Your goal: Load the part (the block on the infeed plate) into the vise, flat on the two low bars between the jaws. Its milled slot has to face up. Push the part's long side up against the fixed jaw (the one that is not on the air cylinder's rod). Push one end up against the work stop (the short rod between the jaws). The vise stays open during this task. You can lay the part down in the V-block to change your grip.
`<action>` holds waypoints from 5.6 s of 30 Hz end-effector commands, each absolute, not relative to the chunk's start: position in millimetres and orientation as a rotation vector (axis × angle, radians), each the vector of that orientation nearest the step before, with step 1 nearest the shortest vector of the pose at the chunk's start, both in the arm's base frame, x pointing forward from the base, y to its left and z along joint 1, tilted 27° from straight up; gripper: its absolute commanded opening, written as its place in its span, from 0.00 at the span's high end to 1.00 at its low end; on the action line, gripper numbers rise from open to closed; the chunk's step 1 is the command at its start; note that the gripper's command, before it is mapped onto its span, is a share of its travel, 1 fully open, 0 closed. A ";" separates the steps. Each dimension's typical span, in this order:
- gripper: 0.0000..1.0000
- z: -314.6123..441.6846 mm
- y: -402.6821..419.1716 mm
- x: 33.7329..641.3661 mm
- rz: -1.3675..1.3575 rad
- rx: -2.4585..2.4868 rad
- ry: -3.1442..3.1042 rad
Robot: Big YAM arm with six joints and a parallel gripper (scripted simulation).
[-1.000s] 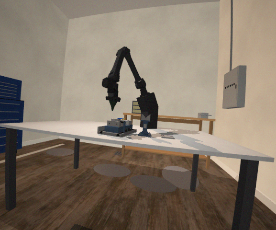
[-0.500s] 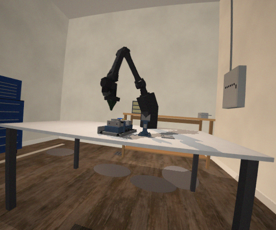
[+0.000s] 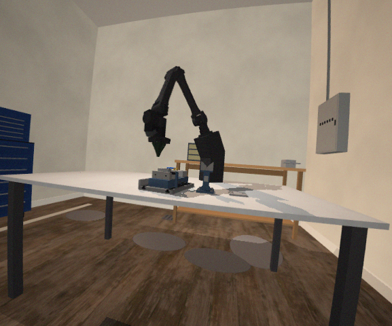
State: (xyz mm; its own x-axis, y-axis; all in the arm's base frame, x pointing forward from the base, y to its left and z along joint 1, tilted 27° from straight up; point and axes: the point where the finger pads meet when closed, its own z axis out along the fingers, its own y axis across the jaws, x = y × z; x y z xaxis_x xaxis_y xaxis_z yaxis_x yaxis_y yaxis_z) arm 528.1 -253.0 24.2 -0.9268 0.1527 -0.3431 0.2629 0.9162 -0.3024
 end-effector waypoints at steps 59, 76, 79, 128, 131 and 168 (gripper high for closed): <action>1.00 -10.5 -277.3 550.0 -0.503 0.310 2.743; 1.00 -23.0 -278.7 551.8 -0.501 0.305 2.749; 1.00 -23.7 -279.0 551.2 -0.501 0.307 2.750; 1.00 -26.5 -276.8 548.4 -0.498 0.306 2.756; 1.00 -27.2 -276.2 547.7 -0.498 0.306 2.758; 1.00 -27.3 -276.1 547.6 -0.498 0.306 2.758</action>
State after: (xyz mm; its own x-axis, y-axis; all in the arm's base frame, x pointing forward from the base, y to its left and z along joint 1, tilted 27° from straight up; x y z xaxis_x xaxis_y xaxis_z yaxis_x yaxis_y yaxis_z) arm 540.8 -271.2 -22.5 -0.9274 0.1591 -0.3386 0.2668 0.9157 -0.3004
